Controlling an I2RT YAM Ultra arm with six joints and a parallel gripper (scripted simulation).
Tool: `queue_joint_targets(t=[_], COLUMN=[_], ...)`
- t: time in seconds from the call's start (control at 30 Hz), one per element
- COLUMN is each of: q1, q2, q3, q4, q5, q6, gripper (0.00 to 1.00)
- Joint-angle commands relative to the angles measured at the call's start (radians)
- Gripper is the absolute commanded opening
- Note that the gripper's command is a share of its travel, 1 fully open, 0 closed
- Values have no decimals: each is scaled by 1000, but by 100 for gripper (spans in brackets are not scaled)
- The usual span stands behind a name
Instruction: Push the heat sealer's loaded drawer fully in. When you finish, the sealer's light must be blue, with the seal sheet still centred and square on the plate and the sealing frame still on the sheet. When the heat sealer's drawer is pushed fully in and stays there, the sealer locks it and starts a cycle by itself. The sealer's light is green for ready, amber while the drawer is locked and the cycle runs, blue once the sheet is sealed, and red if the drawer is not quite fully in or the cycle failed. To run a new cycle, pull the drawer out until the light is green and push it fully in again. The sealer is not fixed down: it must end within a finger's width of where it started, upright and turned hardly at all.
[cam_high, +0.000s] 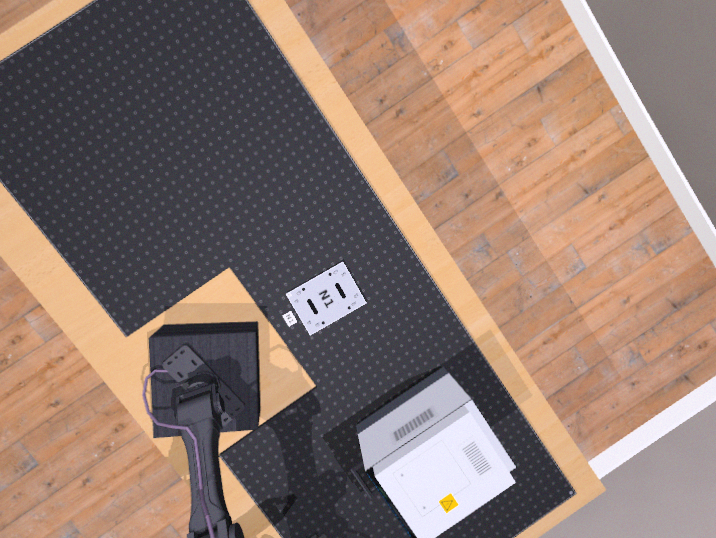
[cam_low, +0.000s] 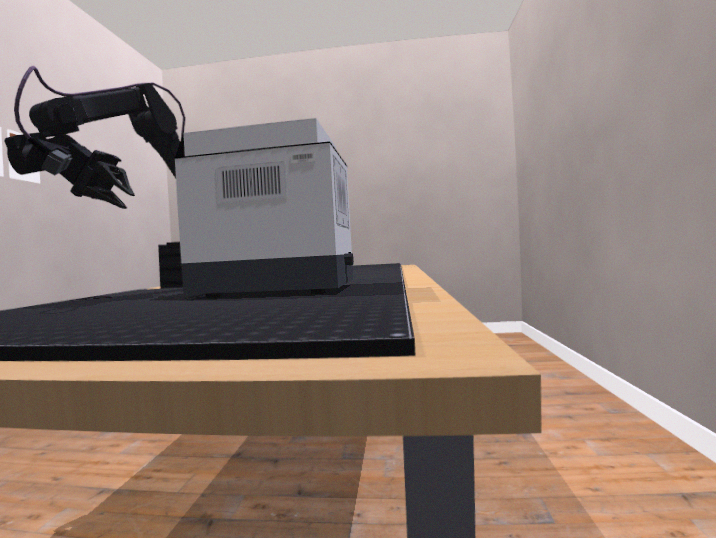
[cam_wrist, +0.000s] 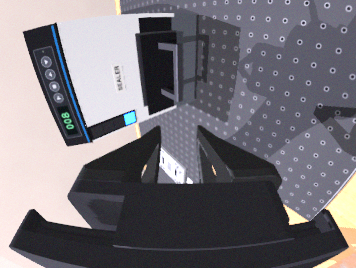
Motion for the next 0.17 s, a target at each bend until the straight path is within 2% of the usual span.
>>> queue_joint_targets(t=[0.0,0.13], q1=[1,1], q2=[0,0], q3=[36,36], q4=[-14,-14], q5=[-3,-3], q6=[-11,-11], gripper=[30,30])
